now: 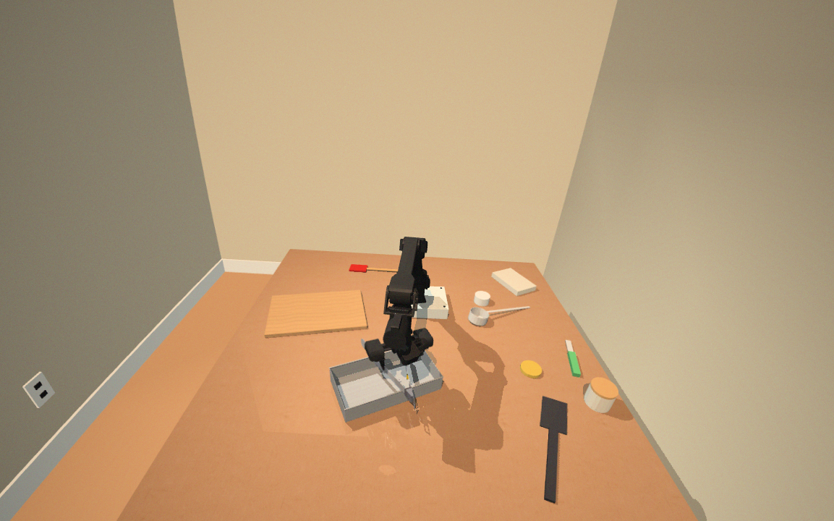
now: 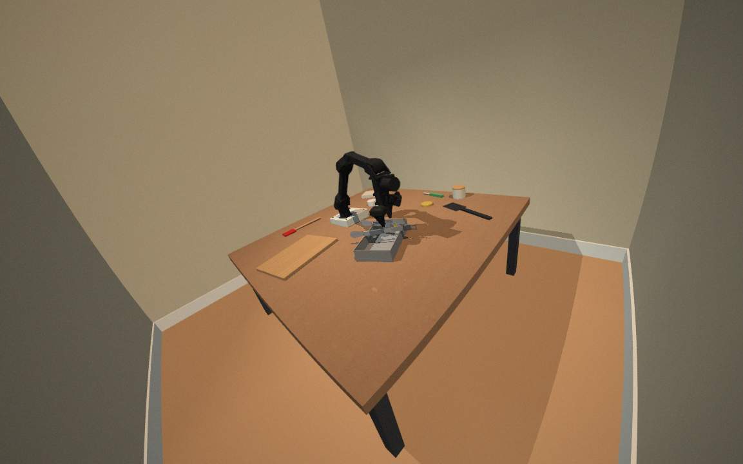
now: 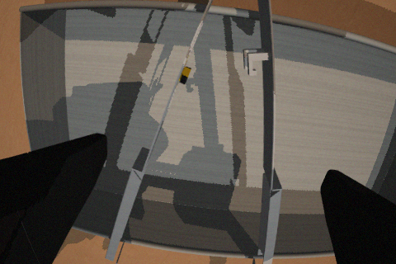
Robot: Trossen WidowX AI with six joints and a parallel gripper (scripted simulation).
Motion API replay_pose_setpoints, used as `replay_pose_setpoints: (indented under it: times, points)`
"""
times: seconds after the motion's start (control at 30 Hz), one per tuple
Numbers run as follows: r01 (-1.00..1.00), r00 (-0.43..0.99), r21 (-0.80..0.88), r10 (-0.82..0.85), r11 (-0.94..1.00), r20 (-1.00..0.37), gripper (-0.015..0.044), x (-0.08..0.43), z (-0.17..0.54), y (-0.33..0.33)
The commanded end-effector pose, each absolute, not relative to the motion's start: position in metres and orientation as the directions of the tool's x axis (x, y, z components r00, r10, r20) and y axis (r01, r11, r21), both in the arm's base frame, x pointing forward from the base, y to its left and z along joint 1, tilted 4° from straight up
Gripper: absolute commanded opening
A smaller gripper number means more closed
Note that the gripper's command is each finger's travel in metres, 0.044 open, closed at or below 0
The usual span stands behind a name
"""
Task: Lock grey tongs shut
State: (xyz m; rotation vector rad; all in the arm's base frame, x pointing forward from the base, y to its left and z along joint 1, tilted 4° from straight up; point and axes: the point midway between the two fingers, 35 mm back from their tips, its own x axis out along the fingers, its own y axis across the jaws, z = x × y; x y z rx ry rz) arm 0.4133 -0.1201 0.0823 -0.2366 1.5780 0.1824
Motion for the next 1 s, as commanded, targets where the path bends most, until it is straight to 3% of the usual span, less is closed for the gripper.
replay_pose_setpoints:
  times: [0.0,0.97]
  points:
    - [-0.268,-0.017,-0.035,-0.041,0.963,-0.999,0.0440,0.413,0.076,-0.121]
    - [-0.268,-0.017,-0.035,-0.041,0.963,-0.999,0.0440,0.410,0.028,-0.122]
